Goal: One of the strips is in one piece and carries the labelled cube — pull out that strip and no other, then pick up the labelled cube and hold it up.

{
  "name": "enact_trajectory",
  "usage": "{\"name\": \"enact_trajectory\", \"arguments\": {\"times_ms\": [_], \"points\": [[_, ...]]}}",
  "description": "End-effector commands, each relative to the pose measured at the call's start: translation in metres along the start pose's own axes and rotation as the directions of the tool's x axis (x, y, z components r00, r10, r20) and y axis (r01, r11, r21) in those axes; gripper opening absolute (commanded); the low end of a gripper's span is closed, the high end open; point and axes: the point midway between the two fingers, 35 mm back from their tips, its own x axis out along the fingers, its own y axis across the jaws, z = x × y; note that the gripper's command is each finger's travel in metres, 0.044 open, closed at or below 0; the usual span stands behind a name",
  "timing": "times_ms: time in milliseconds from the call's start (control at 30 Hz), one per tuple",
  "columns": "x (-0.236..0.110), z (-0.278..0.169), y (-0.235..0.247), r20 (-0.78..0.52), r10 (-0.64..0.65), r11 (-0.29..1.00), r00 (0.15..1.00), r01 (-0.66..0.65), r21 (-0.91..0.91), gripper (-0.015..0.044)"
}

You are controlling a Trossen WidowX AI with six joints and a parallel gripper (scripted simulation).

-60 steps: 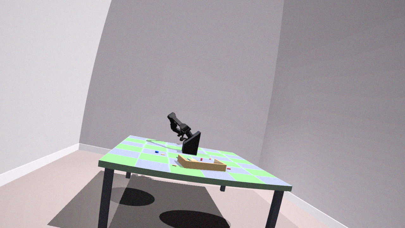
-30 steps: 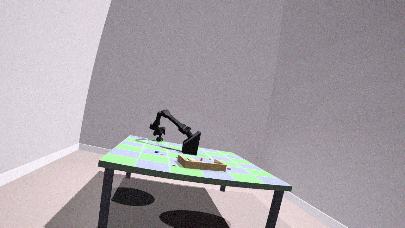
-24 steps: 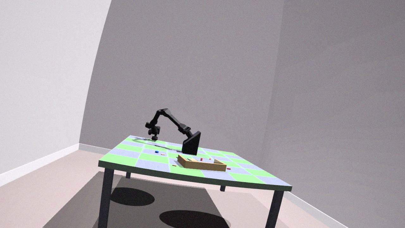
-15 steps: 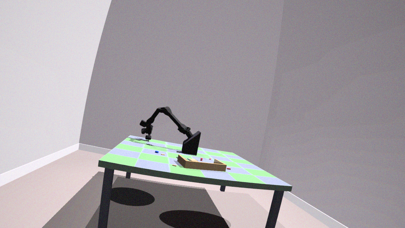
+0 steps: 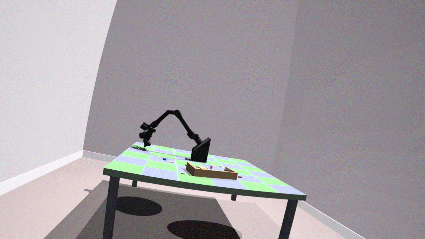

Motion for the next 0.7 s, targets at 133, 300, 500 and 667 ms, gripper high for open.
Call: {"name": "enact_trajectory", "arguments": {"times_ms": [133,300,500,667], "points": [[-0.051,0.047,0.101,0.161,0.205,0.978,0.966,-0.194,-0.079,0.0400],[-0.092,0.063,0.172,0.246,0.334,0.940,0.910,-0.302,-0.159,0.0400],[-0.151,0.050,0.264,0.275,0.484,0.869,0.831,-0.421,-0.258,0.0400],[-0.199,0.031,0.320,0.287,0.578,0.807,0.764,-0.482,-0.340,0.0400]]}}
